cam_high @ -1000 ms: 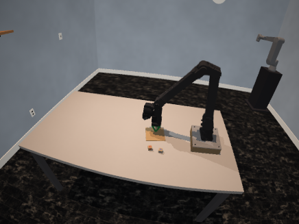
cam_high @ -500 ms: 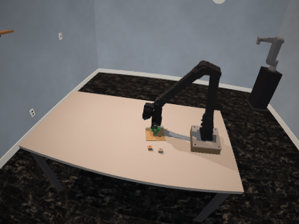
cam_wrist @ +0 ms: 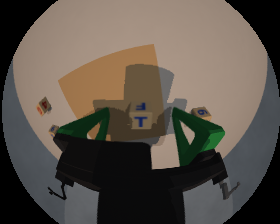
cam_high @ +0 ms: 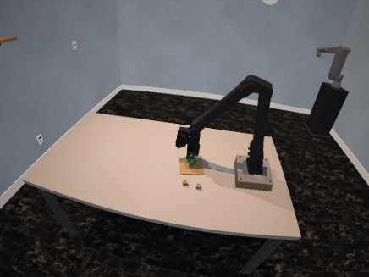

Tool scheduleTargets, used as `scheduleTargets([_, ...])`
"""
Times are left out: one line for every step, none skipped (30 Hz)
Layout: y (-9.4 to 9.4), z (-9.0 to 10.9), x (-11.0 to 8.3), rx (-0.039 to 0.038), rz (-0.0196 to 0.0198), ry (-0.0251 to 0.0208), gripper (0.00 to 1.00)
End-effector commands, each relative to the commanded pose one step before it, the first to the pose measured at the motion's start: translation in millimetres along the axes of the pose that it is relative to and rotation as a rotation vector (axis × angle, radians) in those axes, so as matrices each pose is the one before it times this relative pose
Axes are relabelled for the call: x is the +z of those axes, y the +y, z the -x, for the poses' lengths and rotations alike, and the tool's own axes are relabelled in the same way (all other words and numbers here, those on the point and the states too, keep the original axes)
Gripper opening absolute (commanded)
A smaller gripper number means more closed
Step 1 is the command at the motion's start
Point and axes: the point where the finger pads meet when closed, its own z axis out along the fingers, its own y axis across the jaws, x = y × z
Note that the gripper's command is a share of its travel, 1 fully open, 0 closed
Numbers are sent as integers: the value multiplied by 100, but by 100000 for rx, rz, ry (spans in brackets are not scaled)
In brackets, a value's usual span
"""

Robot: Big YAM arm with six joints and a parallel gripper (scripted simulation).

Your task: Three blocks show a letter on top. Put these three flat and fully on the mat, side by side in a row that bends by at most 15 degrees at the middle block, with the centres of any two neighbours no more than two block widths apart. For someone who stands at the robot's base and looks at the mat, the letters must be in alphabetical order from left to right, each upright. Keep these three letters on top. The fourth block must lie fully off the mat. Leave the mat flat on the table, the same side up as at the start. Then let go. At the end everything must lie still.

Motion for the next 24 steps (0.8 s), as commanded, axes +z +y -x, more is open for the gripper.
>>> scheduleTargets([140, 1987, -1250, -1395, -965, -5004, 90])
scheduleTargets([-6, 91, -353, -17, -41, -291, 90])
scheduleTargets([-7, 44, -293, 2, -5, -13, 90])
scheduleTargets([-25, 84, -155, 1, -8, -33, 90])
scheduleTargets([-40, 93, -5, 10, 8, 89, 90])
scheduleTargets([0, 0, 0, 0, 0, 0, 90])
scheduleTargets([0, 0, 0, 0, 0, 0, 90])
scheduleTargets([-43, -368, 933, 185, 359, 2647, 90])
scheduleTargets([-21, -55, -73, 11, 10, 92, 90])
scheduleTargets([26, -335, -224, 4, -5, -19, 90])
scheduleTargets([-46, 476, -862, -140, -300, -2131, 90])
scheduleTargets([-62, 401, -524, -80, -182, -1262, 90])
scheduleTargets([-67, 289, -263, -31, -79, -549, 90])
scheduleTargets([-50, 112, -189, -9, -37, -219, 90])
scheduleTargets([-40, 6, -146, 5, -7, -22, 90])
scheduleTargets([-42, -6, -128, 52, -1, 40, 90])
scheduleTargets([-43, -192, 259, 175, 153, 1098, 90])
scheduleTargets([-35, -201, 136, 176, 114, 829, 90])
scheduleTargets([36, -671, 104, 193, 157, 1118, 90])
scheduleTargets([8, -295, -291, 103, -22, -117, 90])
scheduleTargets([-81, 448, -597, 11, -207, -1373, 90])
scheduleTargets([-96, 446, -387, 49, -134, -859, 90])
scheduleTargets([0, 0, 0, 0, 0, 0, 90])
scheduleTargets([0, 0, 0, 0, 0, 0, 90])
